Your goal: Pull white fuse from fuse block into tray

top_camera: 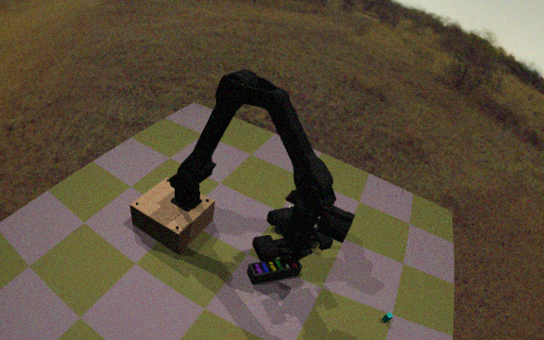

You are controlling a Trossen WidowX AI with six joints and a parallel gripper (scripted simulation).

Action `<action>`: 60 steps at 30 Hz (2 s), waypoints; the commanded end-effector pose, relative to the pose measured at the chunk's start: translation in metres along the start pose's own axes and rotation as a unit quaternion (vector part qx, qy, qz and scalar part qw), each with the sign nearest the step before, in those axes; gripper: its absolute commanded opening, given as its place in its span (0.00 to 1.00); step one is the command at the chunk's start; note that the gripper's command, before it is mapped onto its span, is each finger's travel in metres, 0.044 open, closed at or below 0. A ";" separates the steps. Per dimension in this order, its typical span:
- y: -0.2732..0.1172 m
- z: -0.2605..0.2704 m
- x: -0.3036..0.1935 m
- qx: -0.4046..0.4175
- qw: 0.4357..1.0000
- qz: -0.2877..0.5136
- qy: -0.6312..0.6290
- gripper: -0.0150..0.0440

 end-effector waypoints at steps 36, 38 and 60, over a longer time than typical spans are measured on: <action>-0.011 0.000 -0.001 0.001 1.000 0.000 0.001 0.25; -0.012 0.000 -0.001 0.001 1.000 0.000 0.001 0.25; -0.023 -0.001 -0.001 0.001 1.000 0.001 0.001 0.25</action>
Point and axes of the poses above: the point midway between the two fingers, 35 mm back from their tips, its own y axis out along the fingers, its own z axis across the jaws, x = y × z, the point moved 8 cm from there along -y, back along the fingers, and after that the axes turned 7 degrees about -y, right-handed, at the moved point
